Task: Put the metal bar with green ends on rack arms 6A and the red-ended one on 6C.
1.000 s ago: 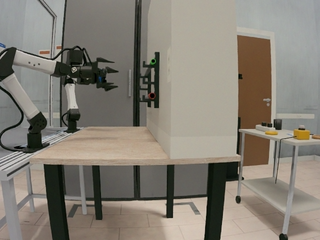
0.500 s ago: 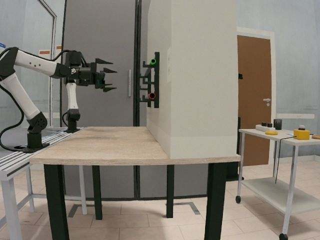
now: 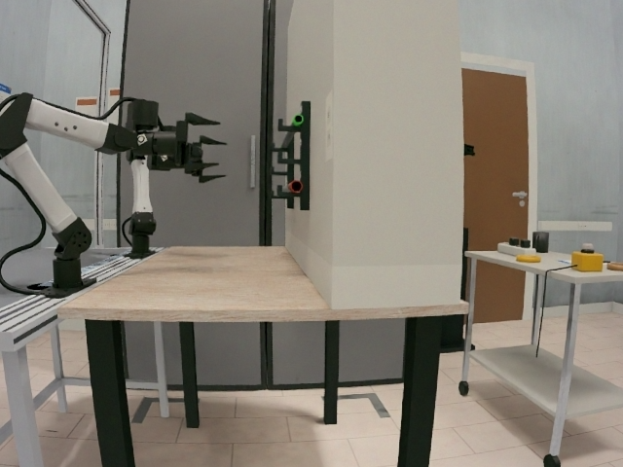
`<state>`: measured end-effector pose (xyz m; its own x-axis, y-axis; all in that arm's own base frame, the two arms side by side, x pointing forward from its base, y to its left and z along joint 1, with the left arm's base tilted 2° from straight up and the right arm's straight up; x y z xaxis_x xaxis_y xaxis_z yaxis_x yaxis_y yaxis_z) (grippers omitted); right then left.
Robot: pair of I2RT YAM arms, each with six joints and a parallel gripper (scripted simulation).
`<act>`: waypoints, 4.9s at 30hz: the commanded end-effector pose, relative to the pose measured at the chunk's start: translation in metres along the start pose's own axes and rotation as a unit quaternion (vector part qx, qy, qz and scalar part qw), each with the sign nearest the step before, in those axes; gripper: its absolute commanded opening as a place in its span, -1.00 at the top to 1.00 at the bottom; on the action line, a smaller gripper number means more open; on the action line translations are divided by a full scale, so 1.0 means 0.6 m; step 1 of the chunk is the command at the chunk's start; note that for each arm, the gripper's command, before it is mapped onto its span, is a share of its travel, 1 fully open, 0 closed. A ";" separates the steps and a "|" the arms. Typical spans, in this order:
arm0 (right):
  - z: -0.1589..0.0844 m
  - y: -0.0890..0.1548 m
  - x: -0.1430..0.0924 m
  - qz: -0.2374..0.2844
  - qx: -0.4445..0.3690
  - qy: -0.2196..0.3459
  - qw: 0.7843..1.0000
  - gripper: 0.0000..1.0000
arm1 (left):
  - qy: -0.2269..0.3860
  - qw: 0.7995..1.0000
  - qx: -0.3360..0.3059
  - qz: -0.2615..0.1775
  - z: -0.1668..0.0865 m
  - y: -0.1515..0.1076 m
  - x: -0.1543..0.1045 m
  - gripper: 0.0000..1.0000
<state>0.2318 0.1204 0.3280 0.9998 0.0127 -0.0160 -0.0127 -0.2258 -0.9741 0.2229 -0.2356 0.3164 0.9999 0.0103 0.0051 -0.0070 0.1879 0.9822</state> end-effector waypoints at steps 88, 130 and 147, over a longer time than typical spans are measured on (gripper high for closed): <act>-0.024 -0.008 -0.004 -0.008 0.000 -0.005 1.000 -1.00 | 0.001 1.000 -0.010 0.010 0.027 0.003 0.000 -1.00; 0.084 -0.033 -0.005 -0.008 0.000 -0.005 1.000 -1.00 | 0.001 1.000 -0.010 0.010 -0.082 0.026 -0.001 -1.00; 0.111 -0.039 -0.006 -0.008 0.000 -0.005 1.000 -1.00 | 0.001 1.000 -0.010 0.010 -0.109 0.032 -0.001 -1.00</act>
<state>0.2258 0.1890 0.3190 0.9982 0.0368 -0.0464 -0.0347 -0.2724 -0.9616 0.2241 -0.1702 0.3257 0.9989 0.0321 0.0331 -0.0392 0.2125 0.9764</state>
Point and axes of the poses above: on each arm, the point where the finger pads meet when closed, its own x axis out along the fingers, its own y axis across the jaws, z = x × y, the point moved 9 cm from there along -x, back along the fingers, and after that the axes turned 13 degrees about -x, right-handed, at the moved point
